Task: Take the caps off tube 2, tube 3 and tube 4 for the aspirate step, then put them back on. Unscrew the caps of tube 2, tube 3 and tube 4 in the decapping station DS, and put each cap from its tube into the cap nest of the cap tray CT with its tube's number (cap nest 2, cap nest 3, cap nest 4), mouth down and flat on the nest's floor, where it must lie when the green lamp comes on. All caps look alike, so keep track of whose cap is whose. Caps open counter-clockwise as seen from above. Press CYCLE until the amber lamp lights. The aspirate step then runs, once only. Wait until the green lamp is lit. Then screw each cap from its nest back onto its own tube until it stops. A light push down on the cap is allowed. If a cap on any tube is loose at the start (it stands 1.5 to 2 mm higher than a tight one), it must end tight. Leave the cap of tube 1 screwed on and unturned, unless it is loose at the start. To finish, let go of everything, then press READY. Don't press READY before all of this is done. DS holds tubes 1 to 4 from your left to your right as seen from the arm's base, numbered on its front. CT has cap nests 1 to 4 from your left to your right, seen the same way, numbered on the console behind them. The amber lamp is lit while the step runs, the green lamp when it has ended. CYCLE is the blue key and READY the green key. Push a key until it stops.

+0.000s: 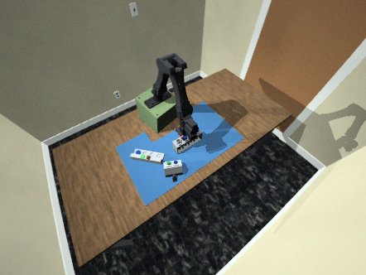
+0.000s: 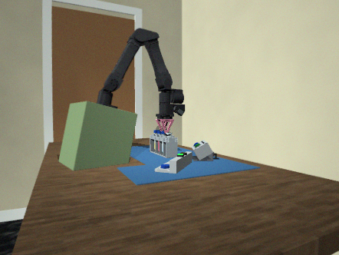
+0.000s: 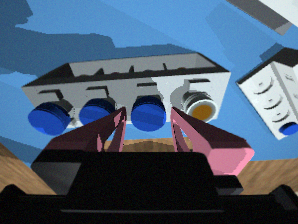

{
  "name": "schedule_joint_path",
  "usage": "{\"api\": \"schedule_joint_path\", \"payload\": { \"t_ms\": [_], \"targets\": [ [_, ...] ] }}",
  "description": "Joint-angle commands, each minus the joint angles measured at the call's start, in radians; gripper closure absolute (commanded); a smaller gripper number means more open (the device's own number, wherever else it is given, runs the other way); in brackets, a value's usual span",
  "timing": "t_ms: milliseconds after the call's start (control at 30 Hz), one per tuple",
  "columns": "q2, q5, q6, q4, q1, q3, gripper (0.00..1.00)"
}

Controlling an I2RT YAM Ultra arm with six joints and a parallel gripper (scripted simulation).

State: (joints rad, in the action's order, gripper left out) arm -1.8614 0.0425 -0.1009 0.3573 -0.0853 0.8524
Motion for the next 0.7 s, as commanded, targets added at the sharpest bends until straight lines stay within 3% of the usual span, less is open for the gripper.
{"api": "schedule_joint_path", "payload": {
  "t_ms": [0, 200, 467, 500, 667],
  "targets": [
    [0.011, 0.000, 0.197, 0.000, -0.001, 0.003, 0.51],
    [0.010, 0.000, 0.438, 0.001, -0.002, 0.004, 0.51],
    [0.009, 0.000, 0.467, 0.000, -0.002, 0.005, 0.51],
    [0.009, 0.000, 0.467, 0.000, -0.002, 0.005, 1.00],
    [0.009, 0.000, 0.467, 0.000, -0.002, 0.005, 1.00]
  ]
}}
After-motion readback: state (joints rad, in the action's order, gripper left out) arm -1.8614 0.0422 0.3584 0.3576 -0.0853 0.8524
